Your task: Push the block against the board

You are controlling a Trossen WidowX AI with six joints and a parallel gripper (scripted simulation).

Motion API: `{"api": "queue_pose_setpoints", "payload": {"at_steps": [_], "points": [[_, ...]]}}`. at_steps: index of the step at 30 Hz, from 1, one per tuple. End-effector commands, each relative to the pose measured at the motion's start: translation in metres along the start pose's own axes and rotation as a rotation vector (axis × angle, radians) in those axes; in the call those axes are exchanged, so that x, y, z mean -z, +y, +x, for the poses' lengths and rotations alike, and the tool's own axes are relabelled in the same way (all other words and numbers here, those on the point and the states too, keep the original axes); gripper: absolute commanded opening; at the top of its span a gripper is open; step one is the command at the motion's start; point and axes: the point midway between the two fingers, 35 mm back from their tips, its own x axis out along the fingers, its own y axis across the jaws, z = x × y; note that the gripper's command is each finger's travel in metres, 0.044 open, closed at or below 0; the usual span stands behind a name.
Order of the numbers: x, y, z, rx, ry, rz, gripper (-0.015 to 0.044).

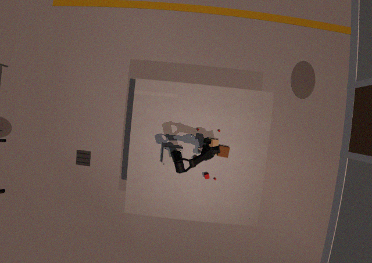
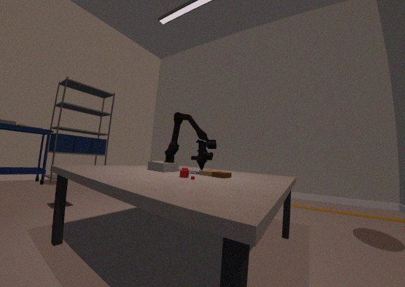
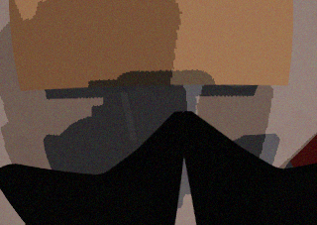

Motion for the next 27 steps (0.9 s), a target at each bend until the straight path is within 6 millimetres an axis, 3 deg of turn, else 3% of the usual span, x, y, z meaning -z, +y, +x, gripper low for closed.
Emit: {"api": "queue_pose_setpoints", "payload": {"at_steps": [1, 27], "points": [[0.01, -0.006, 0.024, 0.015, 0.028, -0.002, 0.0], [-0.014, -0.004, 0.023, 0.015, 0.026, -0.002, 0.0]]}}
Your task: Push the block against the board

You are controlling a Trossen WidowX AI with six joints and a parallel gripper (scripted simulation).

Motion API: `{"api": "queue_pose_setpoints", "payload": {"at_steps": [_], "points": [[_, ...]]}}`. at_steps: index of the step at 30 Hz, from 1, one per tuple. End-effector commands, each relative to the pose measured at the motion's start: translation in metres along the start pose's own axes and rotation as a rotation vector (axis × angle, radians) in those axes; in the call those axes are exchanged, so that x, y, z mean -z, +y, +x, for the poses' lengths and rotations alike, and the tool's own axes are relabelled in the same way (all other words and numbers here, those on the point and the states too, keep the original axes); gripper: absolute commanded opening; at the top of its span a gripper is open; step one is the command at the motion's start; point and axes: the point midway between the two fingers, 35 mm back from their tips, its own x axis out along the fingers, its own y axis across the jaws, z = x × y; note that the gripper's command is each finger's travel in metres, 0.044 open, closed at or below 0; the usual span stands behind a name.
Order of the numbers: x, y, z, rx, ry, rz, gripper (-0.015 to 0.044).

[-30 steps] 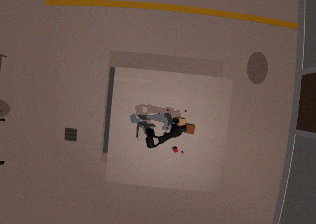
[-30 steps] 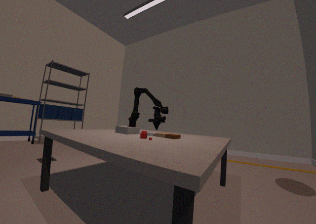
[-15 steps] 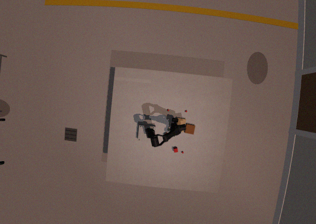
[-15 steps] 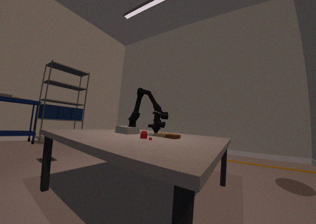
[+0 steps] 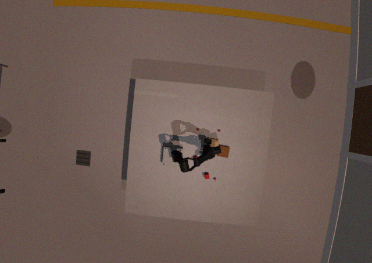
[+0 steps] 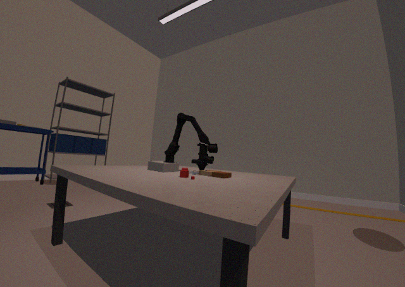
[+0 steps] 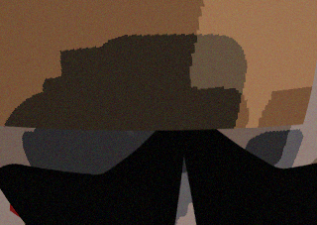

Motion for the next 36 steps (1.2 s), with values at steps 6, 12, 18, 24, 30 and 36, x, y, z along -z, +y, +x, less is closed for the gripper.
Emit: {"api": "queue_pose_setpoints", "payload": {"at_steps": [6, 12, 18, 24, 30, 36], "points": [[-0.012, 0.001, -0.002, 0.0, -0.006, -0.002, 0.0], [-0.019, 0.001, -0.002, 0.0, -0.007, -0.002, 0.0], [-0.023, 0.001, -0.002, 0.0, -0.007, -0.002, 0.0], [-0.015, 0.001, -0.002, 0.0, -0.006, -0.002, 0.0], [-0.005, 0.002, -0.002, -0.001, -0.006, -0.002, 0.0], [0.005, 0.002, -0.002, -0.001, -0.005, -0.002, 0.0]]}}
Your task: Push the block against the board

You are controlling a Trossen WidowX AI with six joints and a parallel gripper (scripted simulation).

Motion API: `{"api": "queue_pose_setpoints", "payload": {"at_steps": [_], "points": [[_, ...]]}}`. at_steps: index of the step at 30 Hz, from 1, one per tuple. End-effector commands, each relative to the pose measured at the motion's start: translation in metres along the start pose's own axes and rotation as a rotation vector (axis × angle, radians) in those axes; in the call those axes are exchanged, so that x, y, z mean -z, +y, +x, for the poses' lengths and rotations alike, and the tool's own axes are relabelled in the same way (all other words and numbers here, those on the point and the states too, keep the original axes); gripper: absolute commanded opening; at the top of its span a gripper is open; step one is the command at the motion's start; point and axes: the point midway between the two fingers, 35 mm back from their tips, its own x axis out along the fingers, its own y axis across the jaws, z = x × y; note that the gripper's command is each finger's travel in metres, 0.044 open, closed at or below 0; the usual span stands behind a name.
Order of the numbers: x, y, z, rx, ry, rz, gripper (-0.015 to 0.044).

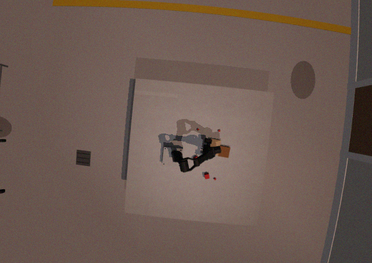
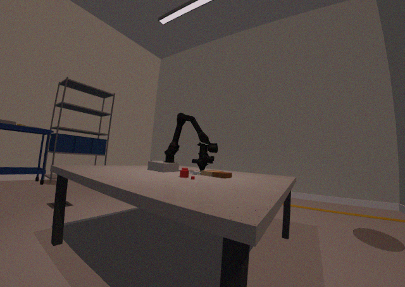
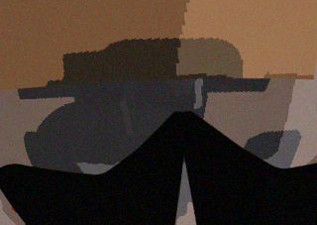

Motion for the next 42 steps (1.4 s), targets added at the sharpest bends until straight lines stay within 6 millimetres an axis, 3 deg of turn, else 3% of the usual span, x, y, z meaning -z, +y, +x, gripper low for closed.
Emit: {"api": "queue_pose_setpoints", "payload": {"at_steps": [1, 16, 18, 21, 27, 42], "points": [[0.007, -0.001, 0.001, 0.002, -0.001, 0.002, 0.0], [0.03, -0.002, 0.002, 0.002, 0.001, 0.002, 0.0], [0.025, 0.0, -0.01, 0.0, 0.002, 0.0, 0.0], [0.026, -0.001, -0.05, 0.002, 0.0, 0.002, 0.0], [0.023, 0.001, -0.051, -0.007, -0.013, -0.006, 0.0], [-0.012, 0.032, -0.059, -0.005, -0.013, -0.5, 0.0]]}}
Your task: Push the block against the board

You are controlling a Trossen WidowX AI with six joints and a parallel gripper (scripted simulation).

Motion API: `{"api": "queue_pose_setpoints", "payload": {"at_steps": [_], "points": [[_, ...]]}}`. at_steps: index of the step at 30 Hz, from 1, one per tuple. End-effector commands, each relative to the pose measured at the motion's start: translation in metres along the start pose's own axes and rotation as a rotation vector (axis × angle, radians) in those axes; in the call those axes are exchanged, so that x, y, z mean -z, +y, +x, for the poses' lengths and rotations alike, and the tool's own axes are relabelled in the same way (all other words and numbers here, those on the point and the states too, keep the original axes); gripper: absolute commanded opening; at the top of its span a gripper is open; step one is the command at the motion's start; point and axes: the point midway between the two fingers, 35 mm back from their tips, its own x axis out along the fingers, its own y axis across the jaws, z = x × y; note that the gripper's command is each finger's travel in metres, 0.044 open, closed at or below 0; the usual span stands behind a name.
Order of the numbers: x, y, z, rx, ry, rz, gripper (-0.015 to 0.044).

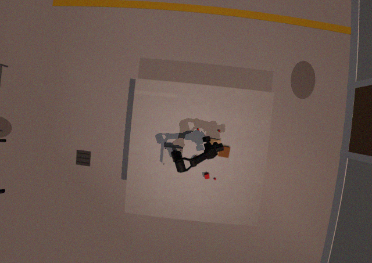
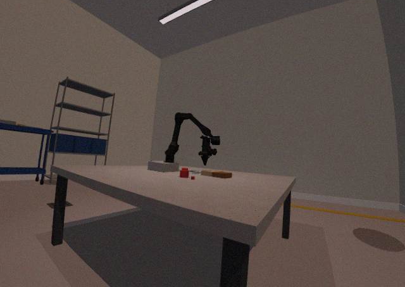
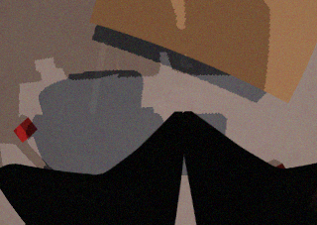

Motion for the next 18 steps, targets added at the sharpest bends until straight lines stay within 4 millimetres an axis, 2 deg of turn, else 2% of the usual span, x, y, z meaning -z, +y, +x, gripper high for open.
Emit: {"api": "queue_pose_setpoints", "payload": {"at_steps": [1, 18], "points": [[-0.013, 0.004, -0.003, 0.002, -0.004, -0.126, 0.0], [-0.061, 0.026, -0.005, 0.002, -0.002, -0.712, 0.0]]}}
